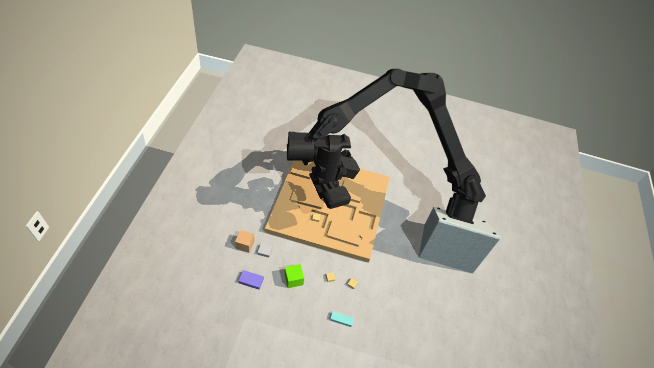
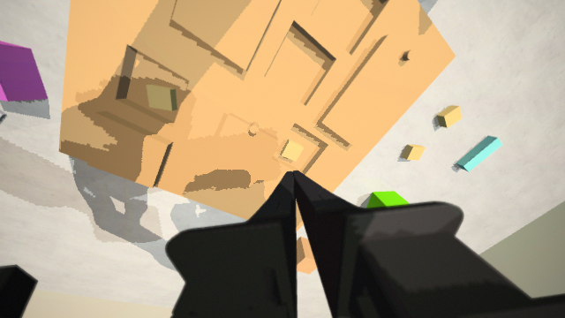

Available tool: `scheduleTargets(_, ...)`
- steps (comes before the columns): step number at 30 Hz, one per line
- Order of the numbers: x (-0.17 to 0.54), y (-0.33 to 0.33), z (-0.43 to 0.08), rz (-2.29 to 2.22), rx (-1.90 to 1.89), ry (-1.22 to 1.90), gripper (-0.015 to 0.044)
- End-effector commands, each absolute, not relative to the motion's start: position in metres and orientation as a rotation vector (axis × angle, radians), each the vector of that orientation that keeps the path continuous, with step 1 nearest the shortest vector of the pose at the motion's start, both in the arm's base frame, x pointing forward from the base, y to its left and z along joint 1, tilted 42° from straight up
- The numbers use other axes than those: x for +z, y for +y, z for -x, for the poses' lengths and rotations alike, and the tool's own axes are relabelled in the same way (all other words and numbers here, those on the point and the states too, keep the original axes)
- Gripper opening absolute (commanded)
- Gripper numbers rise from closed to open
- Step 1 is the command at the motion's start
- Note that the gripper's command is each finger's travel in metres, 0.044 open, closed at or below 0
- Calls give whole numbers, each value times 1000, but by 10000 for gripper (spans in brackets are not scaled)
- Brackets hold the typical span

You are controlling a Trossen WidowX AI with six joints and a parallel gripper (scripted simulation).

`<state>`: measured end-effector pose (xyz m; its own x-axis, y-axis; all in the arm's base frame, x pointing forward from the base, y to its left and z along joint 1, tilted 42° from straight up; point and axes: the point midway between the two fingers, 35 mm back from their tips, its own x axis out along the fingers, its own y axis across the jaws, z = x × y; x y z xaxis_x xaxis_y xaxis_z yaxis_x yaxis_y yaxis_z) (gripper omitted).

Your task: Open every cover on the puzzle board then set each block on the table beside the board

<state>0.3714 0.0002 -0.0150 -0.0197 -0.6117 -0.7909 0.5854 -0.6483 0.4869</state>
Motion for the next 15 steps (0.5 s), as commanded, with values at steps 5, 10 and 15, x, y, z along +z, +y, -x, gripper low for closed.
scheduleTargets(5, 11, -31, -382, -1464, -1798, -130, 0)
scheduleTargets(10, 27, -53, -387, -1500, -1803, -207, 0)
scheduleTargets(15, 44, -76, -390, -1534, -1805, -289, 0)
